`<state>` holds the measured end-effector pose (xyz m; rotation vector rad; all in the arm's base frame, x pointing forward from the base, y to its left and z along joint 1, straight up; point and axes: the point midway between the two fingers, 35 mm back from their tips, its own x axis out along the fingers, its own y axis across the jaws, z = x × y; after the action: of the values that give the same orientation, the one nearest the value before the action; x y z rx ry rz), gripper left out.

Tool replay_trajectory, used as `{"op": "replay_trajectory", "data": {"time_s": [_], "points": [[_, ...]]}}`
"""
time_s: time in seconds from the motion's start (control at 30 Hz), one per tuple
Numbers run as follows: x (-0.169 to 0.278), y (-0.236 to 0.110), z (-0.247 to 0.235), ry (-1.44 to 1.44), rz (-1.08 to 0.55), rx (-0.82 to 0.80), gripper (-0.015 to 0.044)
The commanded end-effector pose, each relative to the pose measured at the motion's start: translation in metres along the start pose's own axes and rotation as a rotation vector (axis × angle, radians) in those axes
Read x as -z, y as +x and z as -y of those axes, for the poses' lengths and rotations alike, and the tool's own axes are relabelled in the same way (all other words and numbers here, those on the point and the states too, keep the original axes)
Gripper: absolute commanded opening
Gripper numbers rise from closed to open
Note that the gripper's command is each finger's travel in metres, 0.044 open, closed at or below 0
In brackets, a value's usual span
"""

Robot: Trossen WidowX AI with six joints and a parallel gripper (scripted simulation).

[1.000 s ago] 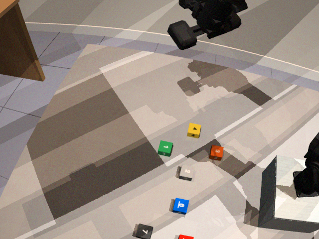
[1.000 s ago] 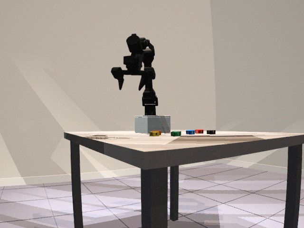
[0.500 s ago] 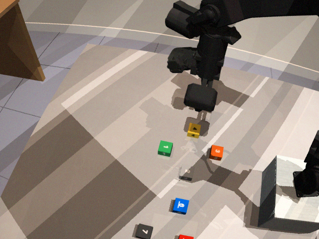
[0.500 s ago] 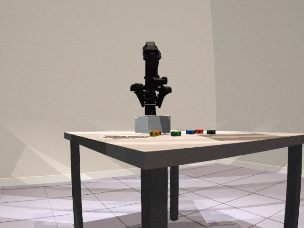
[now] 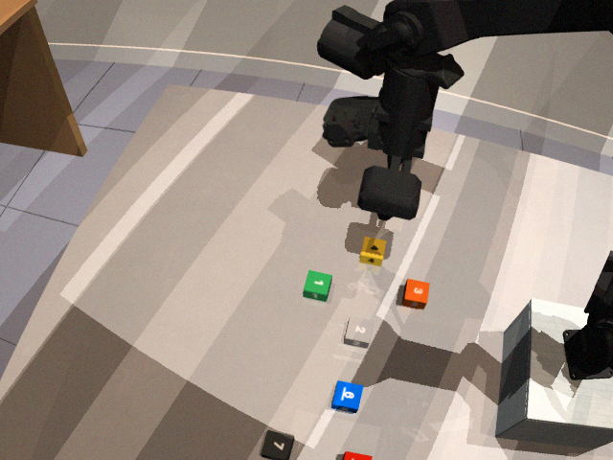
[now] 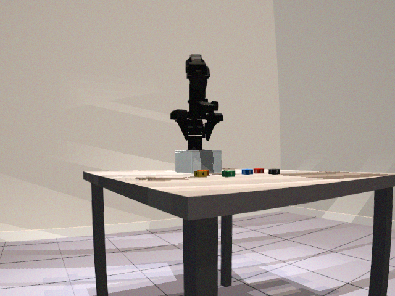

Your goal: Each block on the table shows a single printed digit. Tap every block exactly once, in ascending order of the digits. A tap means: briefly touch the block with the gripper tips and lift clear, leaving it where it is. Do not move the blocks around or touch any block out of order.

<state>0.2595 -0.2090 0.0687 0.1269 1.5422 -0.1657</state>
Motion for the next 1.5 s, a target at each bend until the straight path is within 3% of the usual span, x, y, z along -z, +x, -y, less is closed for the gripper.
{"op": "replay_trajectory", "data": {"time_s": [0.0, 0.23, 0.53, 1.27, 1.47], "points": [[0.000, 0.000, -0.001, -0.007, -0.002, -0.006, 0.0400], [0.006, -0.001, -0.007, -0.007, -0.002, -0.007, 0.0400], [0.072, 0.001, -0.068, -0.007, -0.007, -0.012, 0.0400], [0.072, 0.001, -0.068, -0.007, -0.007, -0.012, 0.0400], [0.022, -0.002, -0.107, -0.004, 0.000, -0.017, 0.0400]]}}
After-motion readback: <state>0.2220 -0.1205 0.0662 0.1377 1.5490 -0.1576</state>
